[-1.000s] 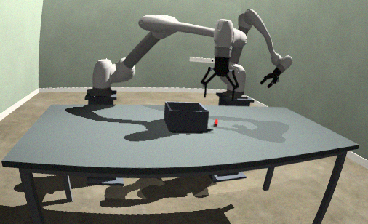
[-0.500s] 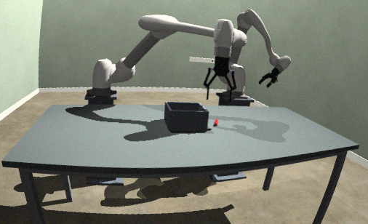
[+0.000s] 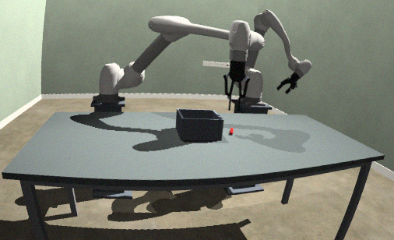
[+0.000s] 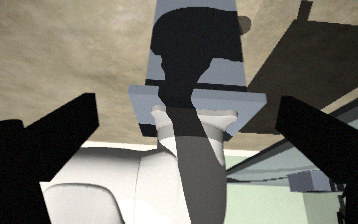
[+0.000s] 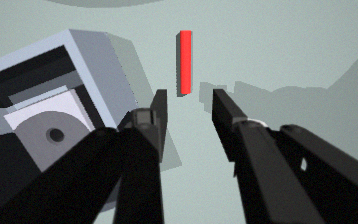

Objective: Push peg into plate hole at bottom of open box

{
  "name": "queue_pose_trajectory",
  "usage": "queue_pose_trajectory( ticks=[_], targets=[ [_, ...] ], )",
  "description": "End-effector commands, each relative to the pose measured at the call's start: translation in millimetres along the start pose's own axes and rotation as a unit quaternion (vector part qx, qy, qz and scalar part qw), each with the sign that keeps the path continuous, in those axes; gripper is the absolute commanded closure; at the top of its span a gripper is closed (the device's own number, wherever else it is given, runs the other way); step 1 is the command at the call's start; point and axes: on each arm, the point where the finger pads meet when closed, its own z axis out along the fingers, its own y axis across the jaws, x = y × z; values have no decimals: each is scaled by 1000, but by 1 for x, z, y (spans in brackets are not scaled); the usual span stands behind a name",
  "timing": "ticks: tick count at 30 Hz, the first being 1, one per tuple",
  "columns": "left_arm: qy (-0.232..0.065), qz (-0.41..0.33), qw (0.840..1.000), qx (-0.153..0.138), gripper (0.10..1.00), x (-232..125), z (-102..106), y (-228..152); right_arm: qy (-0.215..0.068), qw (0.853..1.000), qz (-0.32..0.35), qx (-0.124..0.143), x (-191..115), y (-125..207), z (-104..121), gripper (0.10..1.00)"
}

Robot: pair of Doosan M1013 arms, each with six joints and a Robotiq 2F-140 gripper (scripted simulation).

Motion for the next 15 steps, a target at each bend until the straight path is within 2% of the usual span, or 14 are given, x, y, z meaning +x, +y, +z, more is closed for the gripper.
queue_pose_trajectory(
  ticks=[1,15],
  targets=[
    [0,0,1000,0,98,0,0,0,0,1000,0,-1,0,0,-2,771],
    [0,0,1000,0,98,0,0,0,0,1000,0,-1,0,0,5,771]
  ],
)
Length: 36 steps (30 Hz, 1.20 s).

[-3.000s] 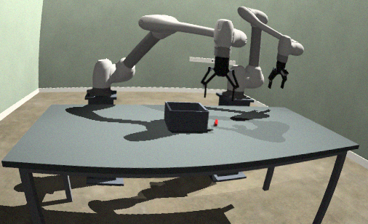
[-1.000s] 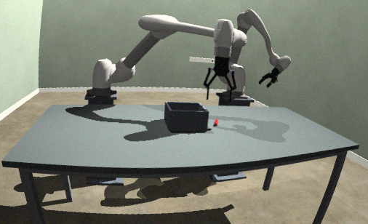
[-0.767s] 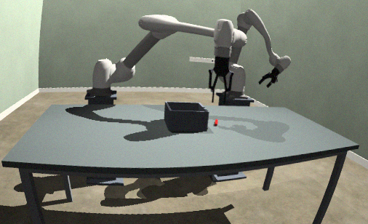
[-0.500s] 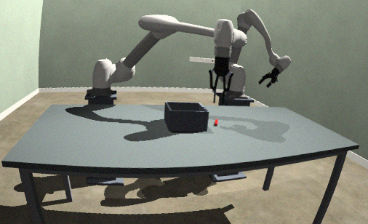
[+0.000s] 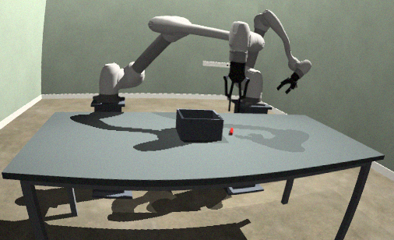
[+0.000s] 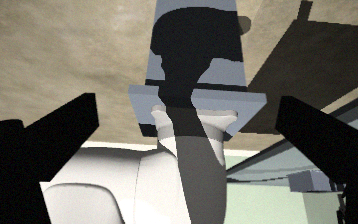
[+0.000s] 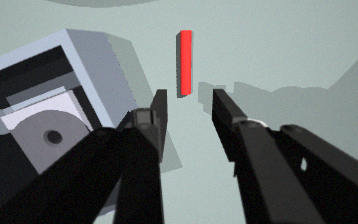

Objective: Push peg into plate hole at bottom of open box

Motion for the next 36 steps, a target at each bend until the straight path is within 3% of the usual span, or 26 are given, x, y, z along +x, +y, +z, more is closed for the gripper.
queue_pose_trajectory(
  ticks=[1,36],
  targets=[
    [0,0,1000,0,98,0,0,0,0,1000,0,-1,0,0,1,771],
    [0,0,1000,0,98,0,0,0,0,1000,0,-1,0,0,62,771]
  ],
)
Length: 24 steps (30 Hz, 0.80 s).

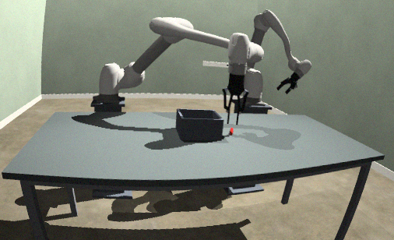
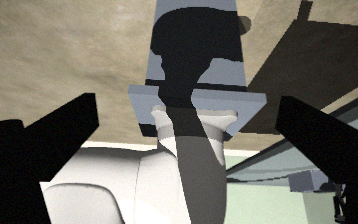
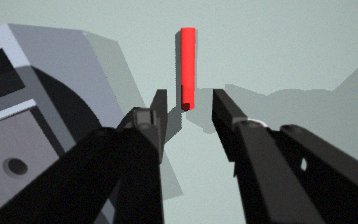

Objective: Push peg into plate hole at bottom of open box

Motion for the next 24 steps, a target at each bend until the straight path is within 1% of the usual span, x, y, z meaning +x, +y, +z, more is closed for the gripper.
queue_pose_trajectory(
  ticks=[1,11,24],
  targets=[
    [0,0,1000,0,98,0,0,0,0,1000,0,-1,0,1,1,771],
    [0,0,1000,0,98,0,0,0,0,1000,0,-1,0,1,6,771],
    [0,0,1000,0,98,0,0,0,0,1000,0,-1,0,1,7,771]
  ],
)
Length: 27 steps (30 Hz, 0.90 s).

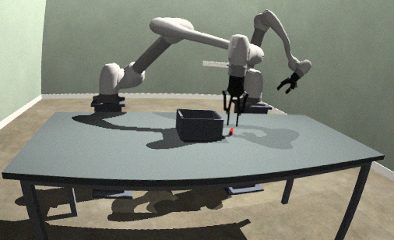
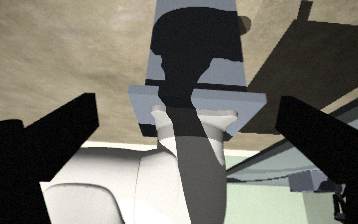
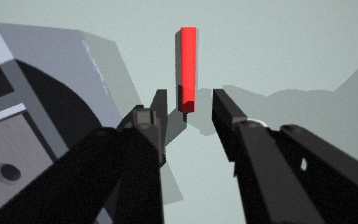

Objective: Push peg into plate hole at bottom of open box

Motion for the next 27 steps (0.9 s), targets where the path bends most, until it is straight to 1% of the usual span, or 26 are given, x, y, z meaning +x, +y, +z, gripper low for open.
queue_pose_trajectory(
  ticks=[1,4,6,9,12,14,19,22,24,27],
  targets=[
    [0,0,1000,0,98,0,0,0,1,1000,0,-1,0,0,-2,771],
    [0,0,1000,0,98,0,0,0,9,1000,0,-1,0,0,-2,771],
    [0,0,1000,0,98,0,0,0,20,1000,0,-1,0,0,-2,771],
    [0,0,1000,0,98,0,0,0,44,999,0,-1,0,0,-2,771],
    [0,0,1000,0,98,0,0,0,76,997,0,-1,0,0,-2,771],
    [0,0,1000,0,98,0,0,0,76,997,0,-1,0,0,-2,771],
    [0,0,1000,0,98,0,0,0,129,992,0,-1,0,0,-2,771],
    [0,0,1000,0,98,0,0,0,153,988,0,-1,0,1,-2,771],
    [0,0,1000,0,98,0,0,0,163,987,0,-1,0,1,-2,771],
    [0,0,1000,0,98,0,0,0,172,985,0,-1,0,0,-2,771]
  ],
)
